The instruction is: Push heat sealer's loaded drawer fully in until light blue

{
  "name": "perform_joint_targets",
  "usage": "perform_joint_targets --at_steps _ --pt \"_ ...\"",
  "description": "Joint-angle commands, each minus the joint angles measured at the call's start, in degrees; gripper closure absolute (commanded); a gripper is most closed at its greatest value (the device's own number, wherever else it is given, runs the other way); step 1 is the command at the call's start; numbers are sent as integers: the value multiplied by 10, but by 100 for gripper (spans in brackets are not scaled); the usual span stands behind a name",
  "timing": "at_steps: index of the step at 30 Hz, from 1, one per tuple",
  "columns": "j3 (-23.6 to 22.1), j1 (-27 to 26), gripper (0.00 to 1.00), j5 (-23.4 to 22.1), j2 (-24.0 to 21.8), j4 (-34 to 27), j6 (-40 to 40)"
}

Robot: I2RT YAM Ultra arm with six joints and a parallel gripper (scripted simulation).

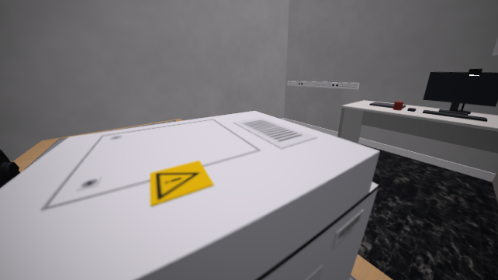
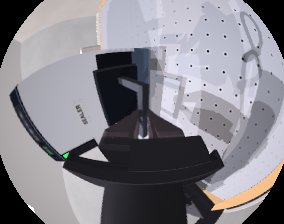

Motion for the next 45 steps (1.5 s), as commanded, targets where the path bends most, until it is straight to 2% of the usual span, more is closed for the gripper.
perform_joint_targets --at_steps 1,25,45 --pt "-9 1 100 6 -18 13 7" --pt "-13 47 100 7 -21 61 72" --pt "-13 47 100 8 -17 61 72"
